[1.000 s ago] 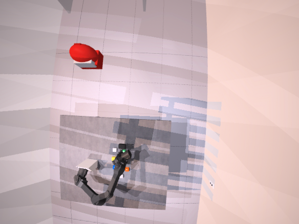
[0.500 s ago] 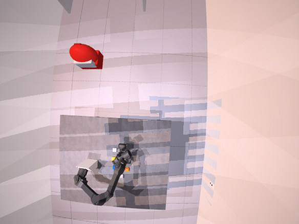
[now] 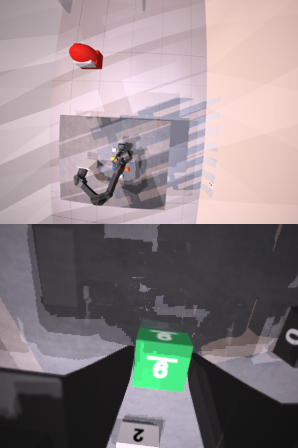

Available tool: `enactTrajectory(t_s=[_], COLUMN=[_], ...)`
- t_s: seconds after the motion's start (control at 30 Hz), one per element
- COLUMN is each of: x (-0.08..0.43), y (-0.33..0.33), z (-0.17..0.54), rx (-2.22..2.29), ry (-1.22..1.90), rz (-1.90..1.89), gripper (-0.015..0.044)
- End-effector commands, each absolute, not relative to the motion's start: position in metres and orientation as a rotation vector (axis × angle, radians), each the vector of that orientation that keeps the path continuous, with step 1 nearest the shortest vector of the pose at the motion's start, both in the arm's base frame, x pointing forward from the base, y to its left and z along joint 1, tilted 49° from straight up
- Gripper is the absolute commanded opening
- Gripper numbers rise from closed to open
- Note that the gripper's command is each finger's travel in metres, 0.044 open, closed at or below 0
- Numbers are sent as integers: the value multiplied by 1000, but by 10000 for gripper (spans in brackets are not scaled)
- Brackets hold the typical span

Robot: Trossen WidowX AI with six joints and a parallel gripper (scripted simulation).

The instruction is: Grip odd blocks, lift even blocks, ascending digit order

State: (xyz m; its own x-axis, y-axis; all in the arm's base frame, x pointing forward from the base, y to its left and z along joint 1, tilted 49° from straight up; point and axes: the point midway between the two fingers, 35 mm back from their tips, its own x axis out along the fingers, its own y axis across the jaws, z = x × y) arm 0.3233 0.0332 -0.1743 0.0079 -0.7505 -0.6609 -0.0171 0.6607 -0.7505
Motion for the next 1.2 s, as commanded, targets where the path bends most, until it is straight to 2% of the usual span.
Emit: enactTrajectory(t_s=[0.0,0.37,0.73,1.17], x=[323,323,323,310], y=[33,33,33,81], z=[-175,-175,-175,-150], rx=[-684,-684,-684,-677], ry=[1468,1468,1468,1470], rz=[-646,-646,-646,-634], gripper=[120,120,400,400])
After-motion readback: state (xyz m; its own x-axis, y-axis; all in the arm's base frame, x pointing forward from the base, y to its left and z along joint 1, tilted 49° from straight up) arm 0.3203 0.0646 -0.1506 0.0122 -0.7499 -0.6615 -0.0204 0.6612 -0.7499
